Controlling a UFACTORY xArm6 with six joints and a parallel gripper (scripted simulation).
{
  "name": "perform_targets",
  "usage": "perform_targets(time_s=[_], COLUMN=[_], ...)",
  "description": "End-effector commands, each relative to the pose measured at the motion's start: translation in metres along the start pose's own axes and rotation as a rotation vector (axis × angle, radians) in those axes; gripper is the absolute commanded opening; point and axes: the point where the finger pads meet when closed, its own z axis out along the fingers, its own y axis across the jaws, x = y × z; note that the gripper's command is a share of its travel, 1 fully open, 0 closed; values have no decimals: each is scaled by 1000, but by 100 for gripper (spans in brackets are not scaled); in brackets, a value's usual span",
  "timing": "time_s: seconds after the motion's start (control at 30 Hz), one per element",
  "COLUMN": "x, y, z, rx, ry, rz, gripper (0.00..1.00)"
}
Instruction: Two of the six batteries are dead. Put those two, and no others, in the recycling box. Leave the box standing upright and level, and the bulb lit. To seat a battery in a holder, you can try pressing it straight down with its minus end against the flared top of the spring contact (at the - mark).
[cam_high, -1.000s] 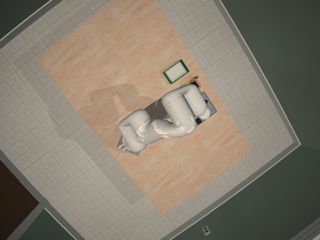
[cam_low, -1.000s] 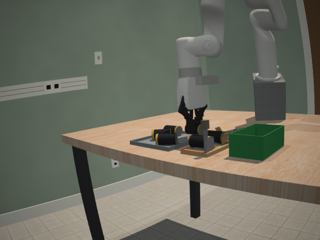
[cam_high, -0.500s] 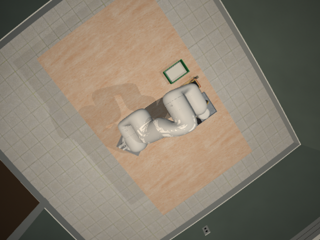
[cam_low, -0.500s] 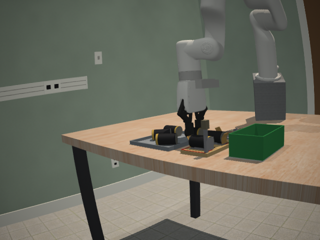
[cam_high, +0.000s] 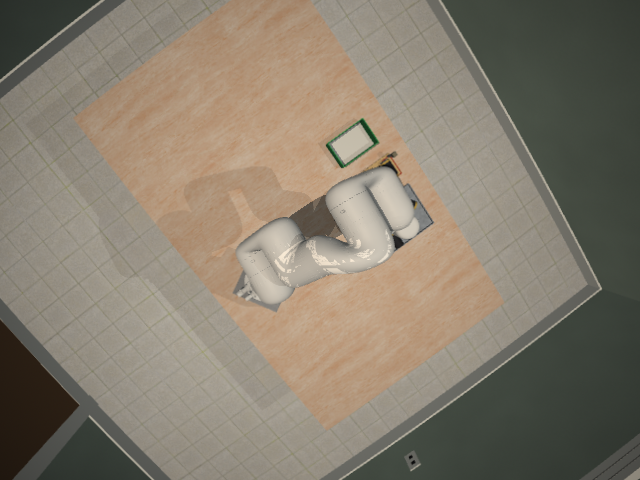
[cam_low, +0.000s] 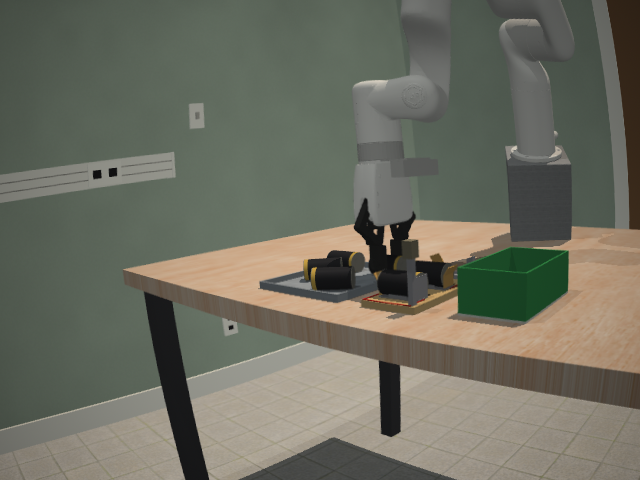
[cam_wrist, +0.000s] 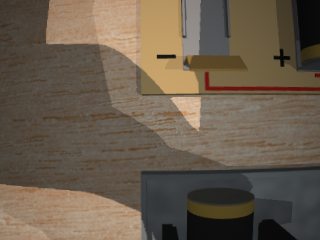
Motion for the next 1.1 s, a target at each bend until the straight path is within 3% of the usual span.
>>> perform_targets(time_s=[0.0,0.27,0.63,1.07], x=[0,0,0,0], y=[1,1,1,1], z=[-1,-5,-49,-66], rx=[-3,-3,-3,-3], ry=[-1,-1,-1,-1], rz=[0,0,0,0], gripper=[51,51,51,51])
